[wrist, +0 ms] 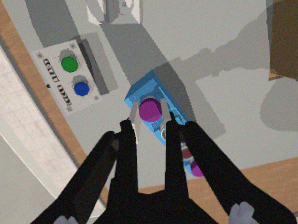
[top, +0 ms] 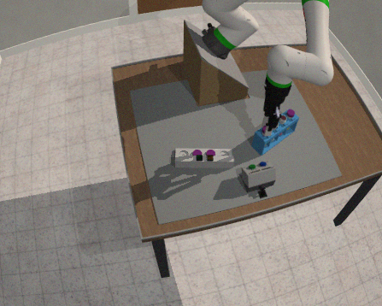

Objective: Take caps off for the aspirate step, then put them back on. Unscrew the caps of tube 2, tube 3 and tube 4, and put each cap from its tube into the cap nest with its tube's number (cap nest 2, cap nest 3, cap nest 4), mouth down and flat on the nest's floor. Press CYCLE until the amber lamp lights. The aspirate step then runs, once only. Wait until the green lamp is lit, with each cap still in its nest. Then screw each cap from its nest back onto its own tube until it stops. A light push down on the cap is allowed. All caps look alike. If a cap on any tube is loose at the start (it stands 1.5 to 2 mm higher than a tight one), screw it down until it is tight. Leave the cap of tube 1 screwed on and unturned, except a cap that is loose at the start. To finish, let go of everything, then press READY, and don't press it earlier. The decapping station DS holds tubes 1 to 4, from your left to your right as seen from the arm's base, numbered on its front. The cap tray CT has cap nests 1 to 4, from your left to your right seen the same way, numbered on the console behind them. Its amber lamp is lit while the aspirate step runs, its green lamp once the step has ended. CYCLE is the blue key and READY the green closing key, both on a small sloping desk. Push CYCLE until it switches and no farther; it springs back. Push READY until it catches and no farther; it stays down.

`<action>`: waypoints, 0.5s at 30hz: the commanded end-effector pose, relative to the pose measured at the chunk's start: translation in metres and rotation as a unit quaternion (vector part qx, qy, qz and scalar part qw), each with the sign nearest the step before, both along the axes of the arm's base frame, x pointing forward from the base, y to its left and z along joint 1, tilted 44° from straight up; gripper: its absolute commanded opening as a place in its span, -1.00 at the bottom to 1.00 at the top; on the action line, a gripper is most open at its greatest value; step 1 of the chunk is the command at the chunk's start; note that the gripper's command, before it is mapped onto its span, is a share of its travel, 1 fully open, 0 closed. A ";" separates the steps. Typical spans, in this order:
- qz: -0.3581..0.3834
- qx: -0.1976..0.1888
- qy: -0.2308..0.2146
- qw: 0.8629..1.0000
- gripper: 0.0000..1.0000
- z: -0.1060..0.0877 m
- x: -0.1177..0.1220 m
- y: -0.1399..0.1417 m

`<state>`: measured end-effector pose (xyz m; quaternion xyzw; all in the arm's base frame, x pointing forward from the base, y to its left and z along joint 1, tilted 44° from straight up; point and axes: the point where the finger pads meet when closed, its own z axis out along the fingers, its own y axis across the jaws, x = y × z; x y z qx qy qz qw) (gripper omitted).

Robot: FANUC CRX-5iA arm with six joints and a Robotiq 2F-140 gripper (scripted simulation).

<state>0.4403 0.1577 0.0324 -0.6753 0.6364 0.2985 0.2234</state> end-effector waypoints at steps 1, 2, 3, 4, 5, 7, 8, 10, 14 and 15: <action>0.018 0.003 -0.017 1.000 -1.00 0.000 0.000 0.000; 0.036 0.006 -0.034 0.999 -1.00 0.000 0.000 0.000; 0.054 0.009 -0.051 0.997 -1.00 0.000 0.000 0.000; 0.072 0.012 -0.068 0.995 -1.00 0.000 0.000 0.000; 0.090 0.015 -0.085 0.992 -1.00 0.000 0.000 0.000; 0.126 0.021 -0.119 0.985 -1.00 0.000 0.000 0.000; 0.143 0.024 -0.135 0.980 -1.00 0.000 0.000 0.000; 0.161 0.026 -0.152 0.975 -1.00 0.000 0.000 0.000; 0.213 0.035 -0.202 0.955 -1.00 0.000 0.000 0.000; 0.230 0.038 -0.218 0.948 -1.00 0.000 0.000 0.000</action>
